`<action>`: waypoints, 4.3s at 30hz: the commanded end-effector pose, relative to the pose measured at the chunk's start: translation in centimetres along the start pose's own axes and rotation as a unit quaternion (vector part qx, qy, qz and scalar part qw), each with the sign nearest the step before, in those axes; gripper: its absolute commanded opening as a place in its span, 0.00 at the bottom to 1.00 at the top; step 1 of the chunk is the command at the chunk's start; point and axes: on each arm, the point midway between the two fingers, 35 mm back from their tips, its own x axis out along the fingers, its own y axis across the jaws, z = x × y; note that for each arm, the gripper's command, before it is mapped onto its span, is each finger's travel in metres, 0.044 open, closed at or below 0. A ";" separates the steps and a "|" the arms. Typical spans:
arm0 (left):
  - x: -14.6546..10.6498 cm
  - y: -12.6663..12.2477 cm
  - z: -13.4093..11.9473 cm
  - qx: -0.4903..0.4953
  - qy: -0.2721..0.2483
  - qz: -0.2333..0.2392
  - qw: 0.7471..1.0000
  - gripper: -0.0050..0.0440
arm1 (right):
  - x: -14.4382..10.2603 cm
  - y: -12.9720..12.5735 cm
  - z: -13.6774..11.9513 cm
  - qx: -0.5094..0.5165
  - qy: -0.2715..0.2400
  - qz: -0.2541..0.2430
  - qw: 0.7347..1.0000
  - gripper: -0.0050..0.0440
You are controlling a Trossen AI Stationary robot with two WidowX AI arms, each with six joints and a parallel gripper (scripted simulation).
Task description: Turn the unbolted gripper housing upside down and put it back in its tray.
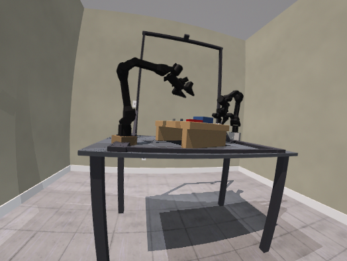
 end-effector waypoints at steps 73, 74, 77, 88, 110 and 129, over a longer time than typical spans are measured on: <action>-0.6 -0.1 0.5 -0.519 -0.012 0.180 0.835 0.33 | -0.6 -0.1 0.8 0.001 -0.012 -0.002 1.000 0.99; -0.6 -0.1 0.5 -0.526 -0.012 0.183 0.830 0.33 | -0.6 -0.1 0.8 0.001 -0.012 -0.002 1.000 0.99; -0.6 -0.1 0.5 -0.546 -0.012 0.190 0.816 0.33 | -0.6 -0.1 0.8 0.001 -0.012 -0.002 1.000 0.99; -0.6 -0.1 0.5 -0.605 -0.011 0.210 0.768 0.33 | -0.6 -0.1 0.8 0.001 -0.012 -0.002 1.000 0.99; -0.7 -0.1 0.1 -0.659 -0.070 0.157 0.732 0.33 | -0.6 -0.1 0.8 0.001 -0.012 -0.002 1.000 0.99; -0.8 0.0 -0.6 -0.681 -0.165 0.050 0.711 0.33 | -0.6 -0.1 0.8 0.001 -0.012 -0.002 1.000 0.99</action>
